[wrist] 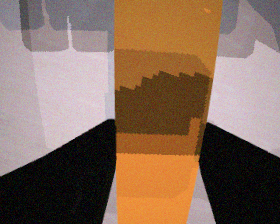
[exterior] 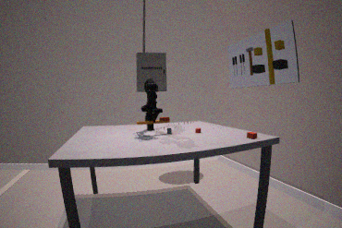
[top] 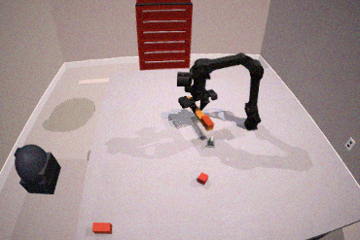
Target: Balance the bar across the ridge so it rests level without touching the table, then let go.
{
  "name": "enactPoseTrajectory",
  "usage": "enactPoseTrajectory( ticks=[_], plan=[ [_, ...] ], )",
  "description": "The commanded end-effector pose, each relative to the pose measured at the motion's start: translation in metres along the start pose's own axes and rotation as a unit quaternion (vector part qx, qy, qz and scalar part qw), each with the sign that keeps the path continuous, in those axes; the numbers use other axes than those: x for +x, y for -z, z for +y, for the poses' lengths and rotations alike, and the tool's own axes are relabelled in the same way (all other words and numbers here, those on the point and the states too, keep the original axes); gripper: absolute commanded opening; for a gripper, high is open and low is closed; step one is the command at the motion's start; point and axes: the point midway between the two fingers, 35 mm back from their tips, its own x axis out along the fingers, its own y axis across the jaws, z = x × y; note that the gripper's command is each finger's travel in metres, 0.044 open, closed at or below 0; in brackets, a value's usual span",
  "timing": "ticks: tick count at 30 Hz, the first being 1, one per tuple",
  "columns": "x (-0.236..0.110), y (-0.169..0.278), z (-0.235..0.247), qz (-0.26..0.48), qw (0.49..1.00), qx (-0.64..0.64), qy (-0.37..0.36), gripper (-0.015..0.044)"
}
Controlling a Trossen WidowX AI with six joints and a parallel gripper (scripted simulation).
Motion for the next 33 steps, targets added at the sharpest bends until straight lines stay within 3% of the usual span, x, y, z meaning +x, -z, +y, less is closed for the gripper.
enactPoseTrajectory(
  ticks=[1, 17, 33],
  plan=[
    [-0.003, 0.004, 0.000, -0.004, 0.998, -0.068, -0.004, 0.0000],
    [-0.003, 0.023, 0.003, -0.005, 0.926, -0.377, -0.003, 0.0000],
    [-0.002, 0.043, 0.008, -0.005, 0.762, -0.647, -0.002, 0.0000]
  ],
)
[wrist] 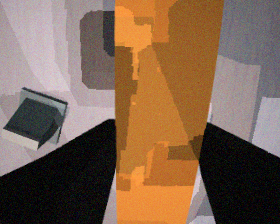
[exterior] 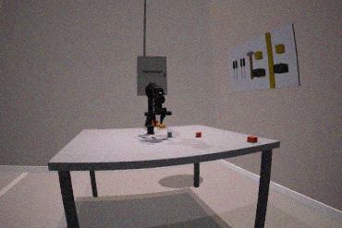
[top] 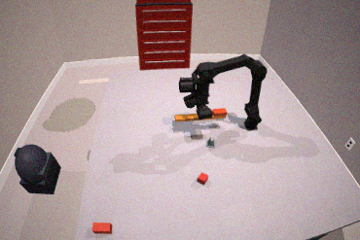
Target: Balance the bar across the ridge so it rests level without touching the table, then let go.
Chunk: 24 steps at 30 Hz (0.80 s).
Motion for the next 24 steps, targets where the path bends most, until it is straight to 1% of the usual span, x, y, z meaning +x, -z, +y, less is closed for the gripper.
enactPoseTrajectory(
  ticks=[1, 6, 12, 18, 24],
  plan=[
    [-0.001, 0.000, 0.005, -0.002, 0.998, -0.068, 0.002, 0.0000],
    [-0.001, 0.000, 0.012, -0.002, 0.986, -0.167, 0.002, 0.0000],
    [-0.001, 0.000, 0.021, -0.002, 0.959, -0.283, 0.002, 0.0000],
    [-0.001, 0.001, 0.031, -0.002, 0.919, -0.395, 0.002, 0.0000],
    [-0.001, 0.002, 0.041, -0.002, 0.865, -0.501, 0.002, 0.0000]
  ],
)
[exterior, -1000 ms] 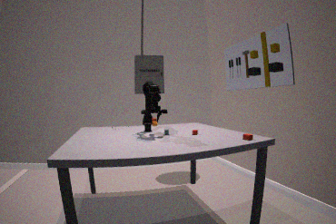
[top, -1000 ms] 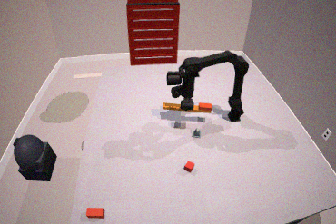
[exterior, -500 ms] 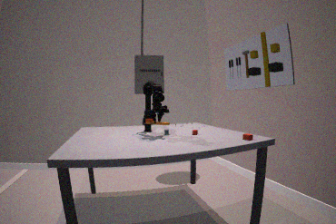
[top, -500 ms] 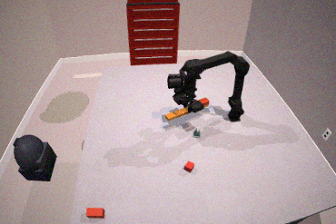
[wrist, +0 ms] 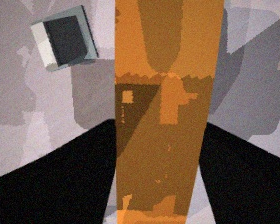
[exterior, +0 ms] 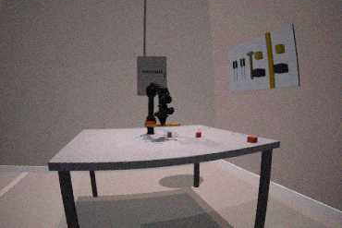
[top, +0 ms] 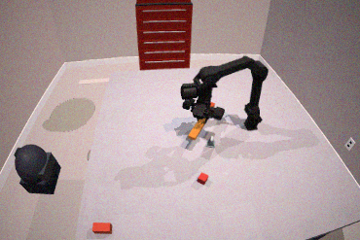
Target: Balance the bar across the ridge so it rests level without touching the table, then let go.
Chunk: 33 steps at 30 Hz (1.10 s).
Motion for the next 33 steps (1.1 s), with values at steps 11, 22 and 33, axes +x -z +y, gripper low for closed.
enactPoseTrajectory(
  ticks=[11, 22, 33],
  plan=[
    [0.000, -0.018, 0.019, 0.000, 0.965, -0.264, 0.002, 0.0000],
    [0.000, -0.030, 0.040, 0.000, 0.884, -0.467, 0.001, 0.0000],
    [-0.001, -0.036, 0.066, -0.001, 0.762, -0.647, 0.001, 0.0000]
  ],
)
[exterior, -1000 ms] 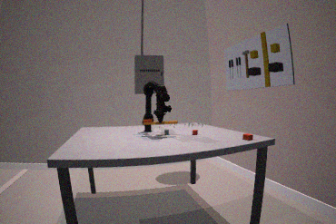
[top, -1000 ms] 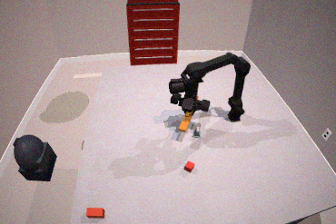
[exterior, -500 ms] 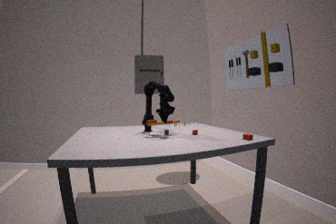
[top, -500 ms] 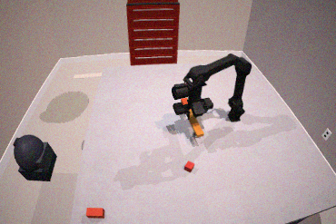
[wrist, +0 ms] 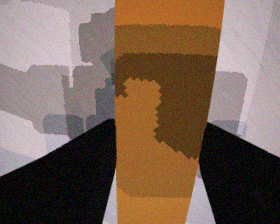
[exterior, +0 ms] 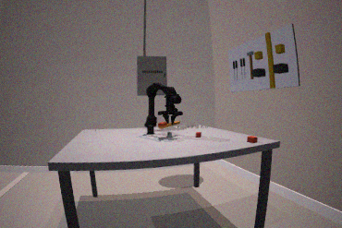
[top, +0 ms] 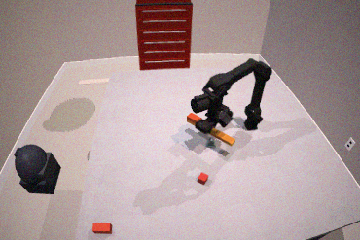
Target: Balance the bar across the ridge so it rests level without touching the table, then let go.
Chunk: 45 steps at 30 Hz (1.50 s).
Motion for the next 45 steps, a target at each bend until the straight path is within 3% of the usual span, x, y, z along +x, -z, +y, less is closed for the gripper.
enactPoseTrajectory(
  ticks=[1, 12, 45],
  plan=[
    [-0.003, -0.008, 0.001, 0.004, 0.998, -0.068, 0.004, 0.0000],
    [-0.002, -0.031, 0.019, 0.004, 0.964, -0.266, 0.003, 0.0000],
    [0.042, -0.029, 0.025, 0.004, 0.962, -0.273, 0.003, 0.0000]
  ],
)
